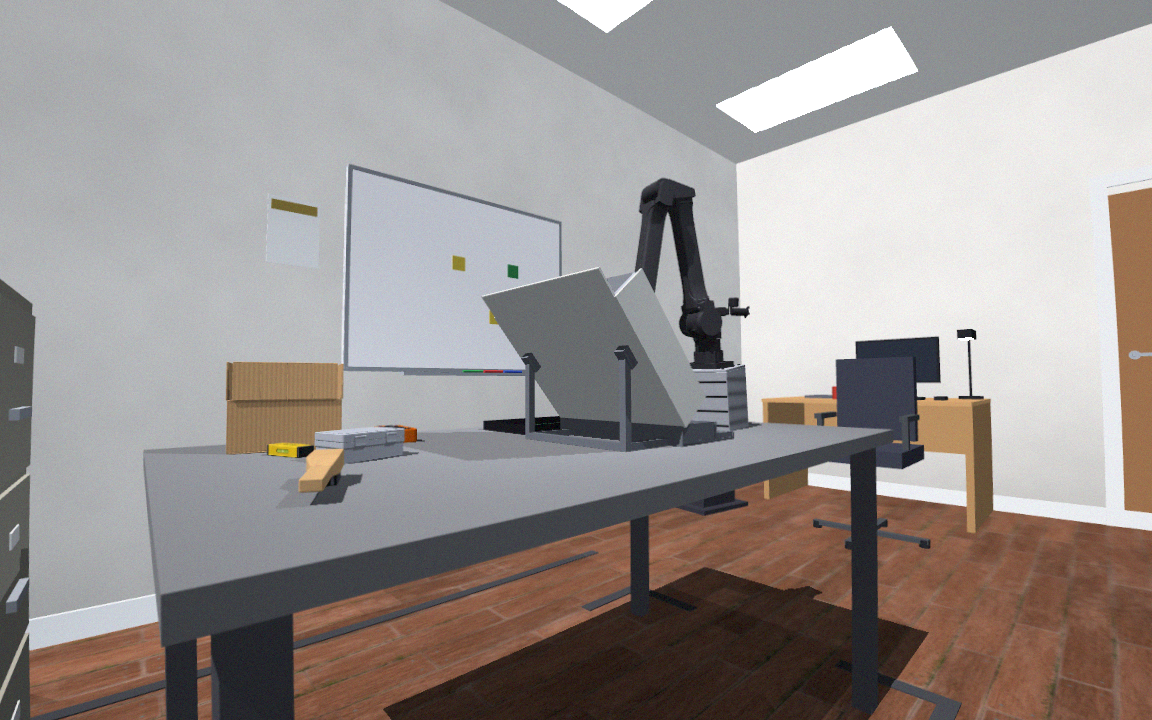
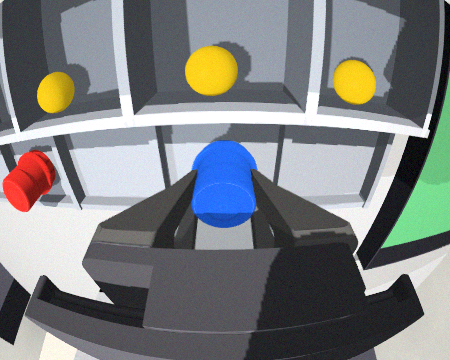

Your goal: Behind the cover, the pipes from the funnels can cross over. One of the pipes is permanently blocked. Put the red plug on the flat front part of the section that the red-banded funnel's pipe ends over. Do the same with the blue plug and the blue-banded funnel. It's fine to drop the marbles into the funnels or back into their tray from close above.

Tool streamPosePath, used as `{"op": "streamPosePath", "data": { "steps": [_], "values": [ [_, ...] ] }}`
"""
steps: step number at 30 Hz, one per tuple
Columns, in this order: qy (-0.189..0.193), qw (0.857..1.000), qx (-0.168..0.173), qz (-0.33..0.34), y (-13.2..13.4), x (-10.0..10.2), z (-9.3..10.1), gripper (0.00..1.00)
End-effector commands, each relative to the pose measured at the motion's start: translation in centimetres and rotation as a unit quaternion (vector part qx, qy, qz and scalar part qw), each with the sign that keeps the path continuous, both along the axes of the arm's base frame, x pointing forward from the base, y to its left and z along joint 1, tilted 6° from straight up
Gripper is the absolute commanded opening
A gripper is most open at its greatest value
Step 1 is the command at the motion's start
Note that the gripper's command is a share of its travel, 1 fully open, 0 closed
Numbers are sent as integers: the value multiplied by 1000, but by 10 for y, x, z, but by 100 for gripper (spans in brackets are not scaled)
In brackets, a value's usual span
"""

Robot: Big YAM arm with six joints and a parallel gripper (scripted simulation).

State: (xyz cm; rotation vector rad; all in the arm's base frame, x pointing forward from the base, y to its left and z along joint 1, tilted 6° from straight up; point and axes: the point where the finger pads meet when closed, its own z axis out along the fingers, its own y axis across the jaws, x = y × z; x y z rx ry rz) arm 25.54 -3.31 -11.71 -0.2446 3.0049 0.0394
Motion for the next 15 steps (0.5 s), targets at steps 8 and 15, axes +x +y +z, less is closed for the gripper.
{"op": "streamPosePath", "data": {
  "steps": [8,15],
  "values": [
    [-2,1000,0,-1,4,-4,-3,0],
    [-8,1000,0,-1,1,0,0,59]
  ]
}}
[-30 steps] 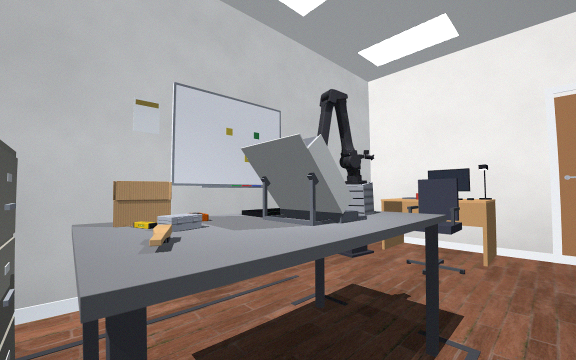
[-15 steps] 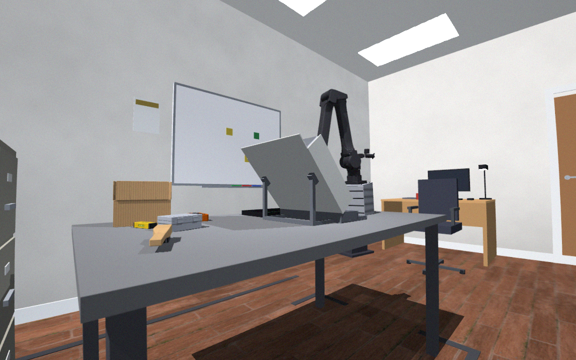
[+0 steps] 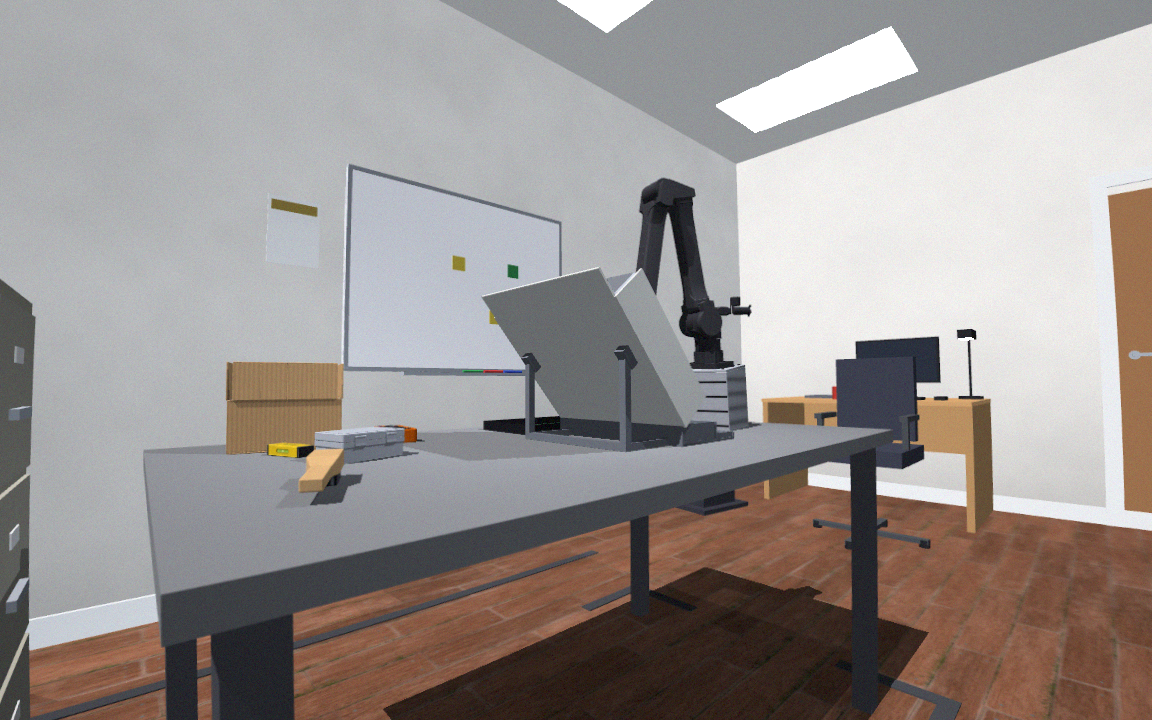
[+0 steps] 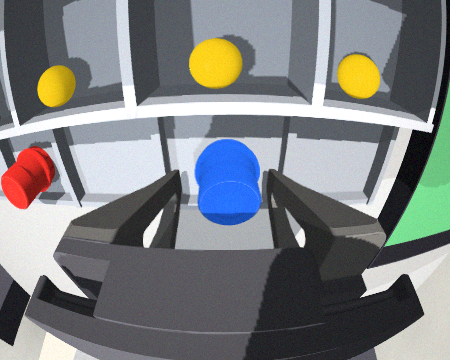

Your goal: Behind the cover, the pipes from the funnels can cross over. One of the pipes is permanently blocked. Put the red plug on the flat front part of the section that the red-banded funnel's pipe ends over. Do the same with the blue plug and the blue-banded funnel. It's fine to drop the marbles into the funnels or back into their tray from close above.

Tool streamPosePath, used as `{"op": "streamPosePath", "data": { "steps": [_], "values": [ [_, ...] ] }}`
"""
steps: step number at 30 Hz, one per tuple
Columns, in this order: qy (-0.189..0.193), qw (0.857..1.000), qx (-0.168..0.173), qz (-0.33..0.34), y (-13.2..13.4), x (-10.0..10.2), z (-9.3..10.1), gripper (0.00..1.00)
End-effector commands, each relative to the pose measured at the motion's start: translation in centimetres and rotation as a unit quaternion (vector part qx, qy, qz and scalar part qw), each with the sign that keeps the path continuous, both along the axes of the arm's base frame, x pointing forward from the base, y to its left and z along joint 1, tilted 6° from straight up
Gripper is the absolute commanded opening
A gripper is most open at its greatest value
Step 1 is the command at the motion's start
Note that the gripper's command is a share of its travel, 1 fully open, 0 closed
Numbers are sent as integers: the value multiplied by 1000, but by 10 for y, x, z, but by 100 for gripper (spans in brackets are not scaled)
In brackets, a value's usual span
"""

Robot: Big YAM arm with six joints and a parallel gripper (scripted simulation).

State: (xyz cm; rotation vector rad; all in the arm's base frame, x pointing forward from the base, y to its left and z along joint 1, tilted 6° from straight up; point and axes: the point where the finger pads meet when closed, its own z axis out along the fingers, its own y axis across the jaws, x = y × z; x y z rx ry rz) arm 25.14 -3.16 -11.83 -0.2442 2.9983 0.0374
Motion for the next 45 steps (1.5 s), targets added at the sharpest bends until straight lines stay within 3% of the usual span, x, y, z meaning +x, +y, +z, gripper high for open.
{"op": "streamPosePath", "data": {
  "steps": [1,32,45],
  "values": [
    [-5,1000,0,-1,-1,4,2,59],
    [-5,1000,0,-1,0,4,2,59],
    [-5,1000,0,-1,-5,-8,112,59]
  ]
}}
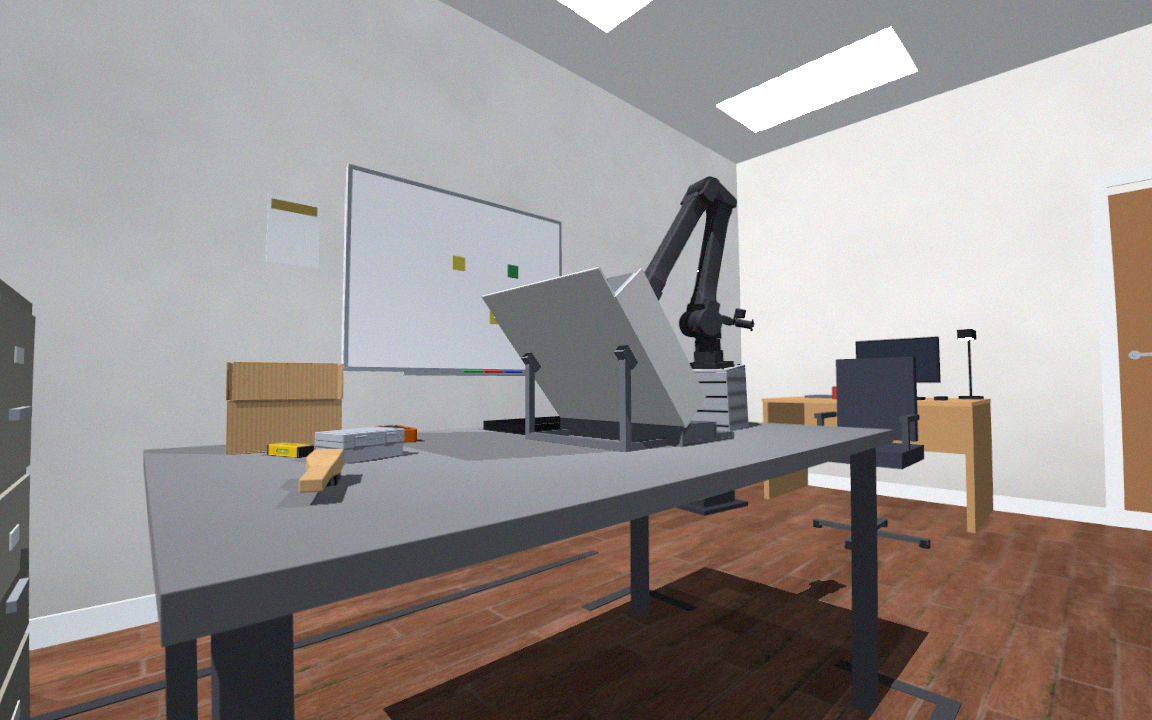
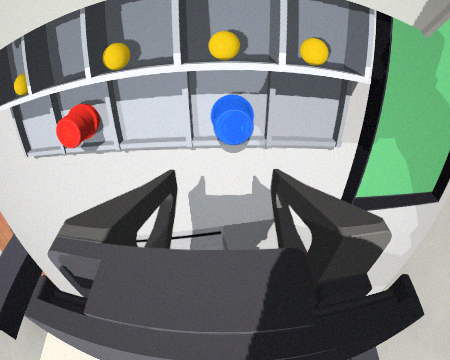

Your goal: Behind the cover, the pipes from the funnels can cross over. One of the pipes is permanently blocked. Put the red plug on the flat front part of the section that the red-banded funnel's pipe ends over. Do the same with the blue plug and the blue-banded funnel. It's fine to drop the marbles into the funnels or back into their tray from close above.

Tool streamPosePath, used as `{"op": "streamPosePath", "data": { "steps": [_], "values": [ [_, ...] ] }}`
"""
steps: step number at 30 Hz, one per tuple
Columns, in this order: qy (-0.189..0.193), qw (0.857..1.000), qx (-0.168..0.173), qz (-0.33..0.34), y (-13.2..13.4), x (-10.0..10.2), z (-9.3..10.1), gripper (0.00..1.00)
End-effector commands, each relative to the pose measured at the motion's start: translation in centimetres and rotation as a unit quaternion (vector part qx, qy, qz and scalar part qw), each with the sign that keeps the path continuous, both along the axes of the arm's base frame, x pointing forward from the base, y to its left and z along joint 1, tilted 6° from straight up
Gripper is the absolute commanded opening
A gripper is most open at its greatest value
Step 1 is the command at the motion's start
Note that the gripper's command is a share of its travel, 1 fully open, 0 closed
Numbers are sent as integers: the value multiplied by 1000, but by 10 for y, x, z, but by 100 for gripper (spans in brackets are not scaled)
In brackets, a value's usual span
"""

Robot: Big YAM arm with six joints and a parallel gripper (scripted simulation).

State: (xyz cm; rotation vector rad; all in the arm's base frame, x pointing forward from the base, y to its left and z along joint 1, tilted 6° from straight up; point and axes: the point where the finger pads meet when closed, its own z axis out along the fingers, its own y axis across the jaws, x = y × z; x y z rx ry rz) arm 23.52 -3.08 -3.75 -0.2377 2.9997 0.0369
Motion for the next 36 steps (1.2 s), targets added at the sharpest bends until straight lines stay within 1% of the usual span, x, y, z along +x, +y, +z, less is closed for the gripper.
{"op": "streamPosePath", "data": {
  "steps": [1,2,19,36],
  "values": [
    [-6,1000,0,2,-6,7,39,59],
    [-6,1000,0,2,-6,6,48,59],
    [5,1000,1,3,-7,8,49,59],
    [5,1000,1,3,-7,8,49,59]
  ]
}}
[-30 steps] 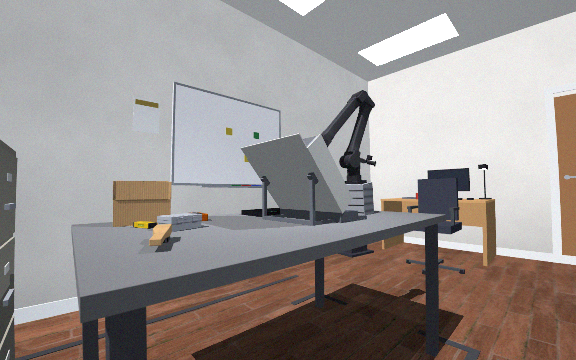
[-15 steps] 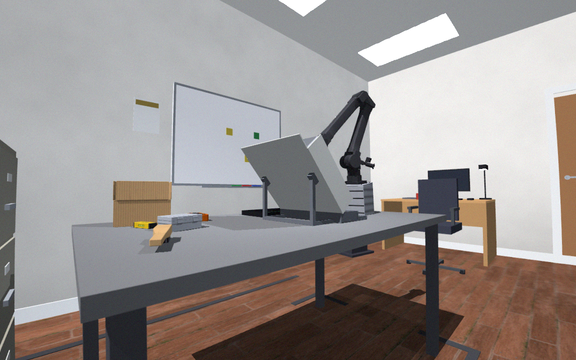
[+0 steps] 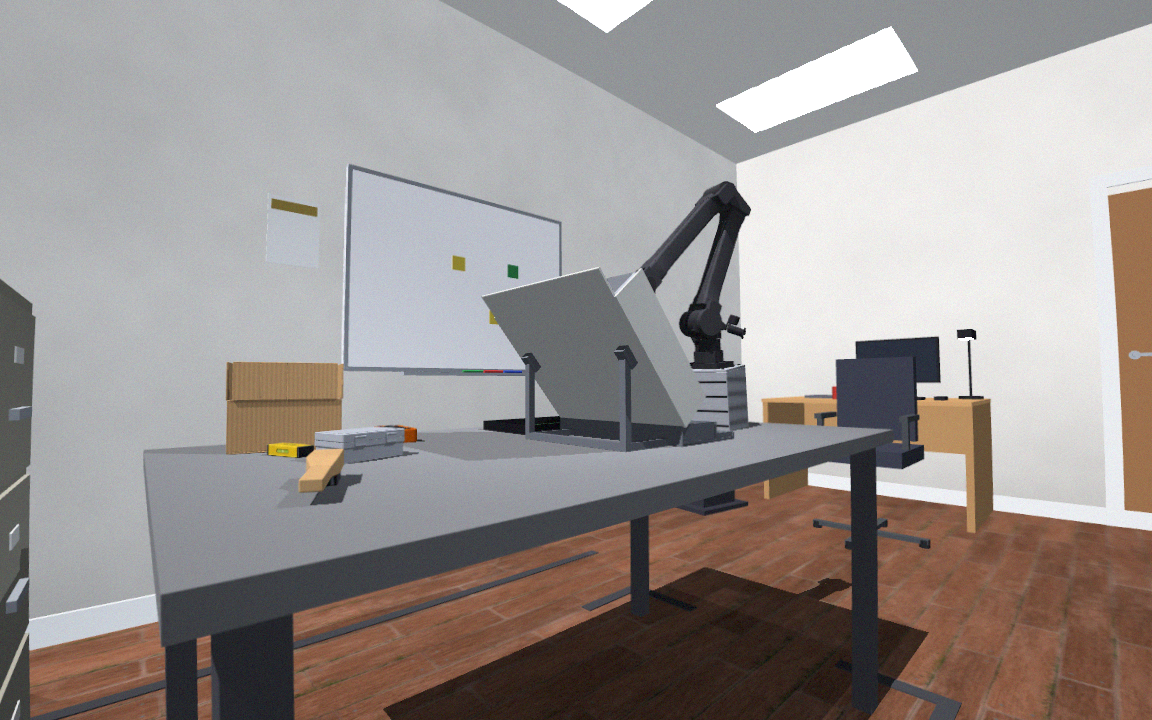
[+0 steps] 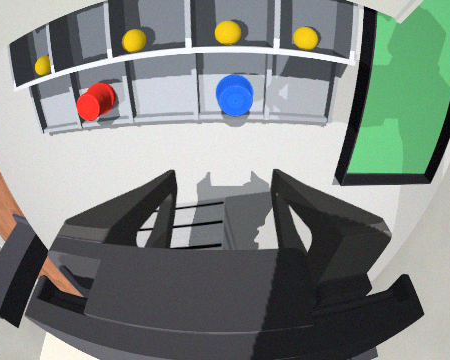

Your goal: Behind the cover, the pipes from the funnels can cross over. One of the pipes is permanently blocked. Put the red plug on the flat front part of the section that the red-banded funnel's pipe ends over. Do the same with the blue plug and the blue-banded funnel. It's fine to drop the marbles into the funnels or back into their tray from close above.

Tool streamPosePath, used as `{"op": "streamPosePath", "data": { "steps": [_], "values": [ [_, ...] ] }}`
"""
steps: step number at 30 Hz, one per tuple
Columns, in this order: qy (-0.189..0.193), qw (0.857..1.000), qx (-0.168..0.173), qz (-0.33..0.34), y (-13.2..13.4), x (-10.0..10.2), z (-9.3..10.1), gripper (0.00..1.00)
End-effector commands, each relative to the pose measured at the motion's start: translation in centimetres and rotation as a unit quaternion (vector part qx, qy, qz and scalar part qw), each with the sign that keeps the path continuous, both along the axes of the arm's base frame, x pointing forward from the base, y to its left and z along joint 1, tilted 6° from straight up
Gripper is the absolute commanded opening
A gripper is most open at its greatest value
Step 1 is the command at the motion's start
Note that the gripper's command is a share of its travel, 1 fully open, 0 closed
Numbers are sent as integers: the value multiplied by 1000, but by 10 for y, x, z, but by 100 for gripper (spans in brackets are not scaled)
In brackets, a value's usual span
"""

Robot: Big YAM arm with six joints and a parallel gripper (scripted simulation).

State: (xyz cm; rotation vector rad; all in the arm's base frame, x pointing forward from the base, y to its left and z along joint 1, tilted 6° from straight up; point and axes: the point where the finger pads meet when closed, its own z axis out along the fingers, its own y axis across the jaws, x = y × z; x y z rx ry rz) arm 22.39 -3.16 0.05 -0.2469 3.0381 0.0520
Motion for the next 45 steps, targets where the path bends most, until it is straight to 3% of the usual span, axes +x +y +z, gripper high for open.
{"op": "streamPosePath", "data": {
  "steps": [1,45],
  "values": [
    [-15,1000,-2,1,-6,19,11,59],
    [-14,1000,-2,1,-7,24,15,59]
  ]
}}
